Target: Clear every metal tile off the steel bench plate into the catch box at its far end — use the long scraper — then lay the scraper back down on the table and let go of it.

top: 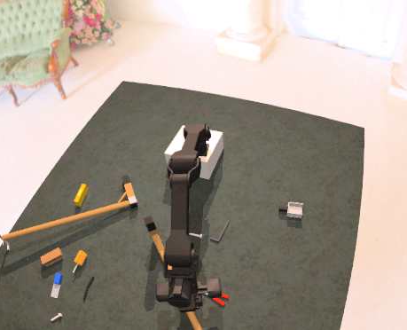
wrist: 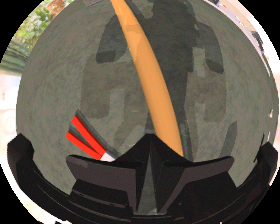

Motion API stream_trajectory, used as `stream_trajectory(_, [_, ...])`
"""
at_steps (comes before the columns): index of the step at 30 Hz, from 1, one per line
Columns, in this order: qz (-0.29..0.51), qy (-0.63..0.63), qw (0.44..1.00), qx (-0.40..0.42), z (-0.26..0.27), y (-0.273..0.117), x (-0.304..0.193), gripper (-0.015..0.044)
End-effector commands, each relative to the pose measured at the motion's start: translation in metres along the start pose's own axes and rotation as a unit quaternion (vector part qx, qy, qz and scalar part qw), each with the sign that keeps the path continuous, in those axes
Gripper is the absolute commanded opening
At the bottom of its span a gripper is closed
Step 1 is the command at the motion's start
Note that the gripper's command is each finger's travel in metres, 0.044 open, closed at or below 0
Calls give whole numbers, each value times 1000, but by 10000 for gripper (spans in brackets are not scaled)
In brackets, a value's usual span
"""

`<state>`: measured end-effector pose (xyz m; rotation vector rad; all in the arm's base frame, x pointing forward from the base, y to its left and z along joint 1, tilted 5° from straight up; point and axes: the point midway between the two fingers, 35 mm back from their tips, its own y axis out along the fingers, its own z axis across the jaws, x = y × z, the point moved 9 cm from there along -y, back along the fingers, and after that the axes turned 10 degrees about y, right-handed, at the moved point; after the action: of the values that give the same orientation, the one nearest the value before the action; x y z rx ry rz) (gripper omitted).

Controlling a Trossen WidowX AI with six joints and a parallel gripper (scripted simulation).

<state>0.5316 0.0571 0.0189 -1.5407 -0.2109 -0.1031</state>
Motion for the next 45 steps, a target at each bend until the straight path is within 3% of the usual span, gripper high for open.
stream_trajectory(1, [2, 1, 1000, -1, -8, 4, 1, 0])
stream_trajectory(12, [0, 1, 1000, -1, -18, 5, 6, 0])
stream_trajectory(38, [-33, -1, 999, 0, -7, -90, 17, 0])
stream_trajectory(45, [-35, -1, 999, 0, -7, -96, 18, 0])
